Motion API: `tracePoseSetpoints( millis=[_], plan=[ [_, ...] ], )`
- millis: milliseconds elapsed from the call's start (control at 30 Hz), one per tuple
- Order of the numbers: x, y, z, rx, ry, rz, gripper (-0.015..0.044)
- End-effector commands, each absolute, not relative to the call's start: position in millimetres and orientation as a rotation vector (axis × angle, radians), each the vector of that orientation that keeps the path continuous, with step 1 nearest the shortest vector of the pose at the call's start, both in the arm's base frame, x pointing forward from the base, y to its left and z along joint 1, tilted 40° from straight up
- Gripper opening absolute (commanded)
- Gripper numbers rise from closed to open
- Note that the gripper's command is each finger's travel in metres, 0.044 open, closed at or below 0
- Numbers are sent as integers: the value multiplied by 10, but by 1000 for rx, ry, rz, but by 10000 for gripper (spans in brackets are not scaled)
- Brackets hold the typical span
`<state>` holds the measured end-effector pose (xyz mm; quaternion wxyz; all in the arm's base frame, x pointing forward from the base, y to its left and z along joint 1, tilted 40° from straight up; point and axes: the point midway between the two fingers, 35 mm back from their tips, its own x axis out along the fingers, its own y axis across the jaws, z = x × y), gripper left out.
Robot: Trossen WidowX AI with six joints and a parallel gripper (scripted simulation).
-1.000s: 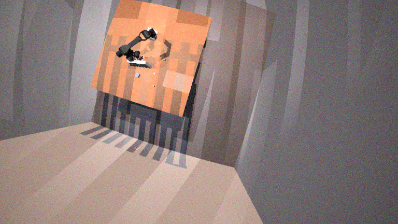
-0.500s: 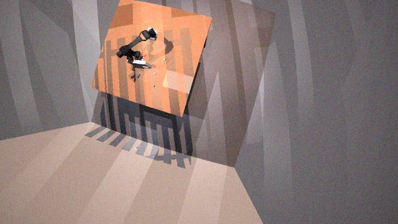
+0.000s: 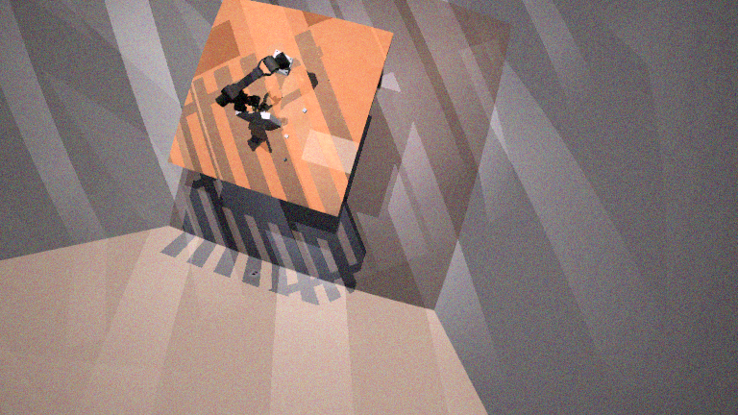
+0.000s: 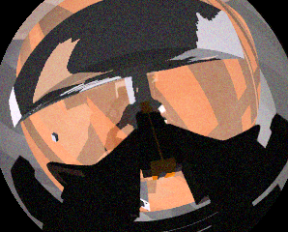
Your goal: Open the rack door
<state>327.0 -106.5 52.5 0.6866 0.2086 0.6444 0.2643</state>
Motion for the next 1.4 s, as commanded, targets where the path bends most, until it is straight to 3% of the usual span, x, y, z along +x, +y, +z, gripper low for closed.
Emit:
tracePoseSetpoints(
  millis=[0,600,1133,1367],
  plan=[
    [3257,-1057,514,588,1499,485,26],
    [3257,-1058,514,1266,1681,-221,26],
    [3257,-1058,514,1815,1645,-943,26],
    [3257,-1058,514,1837,1639,-975,26]
  ],
)
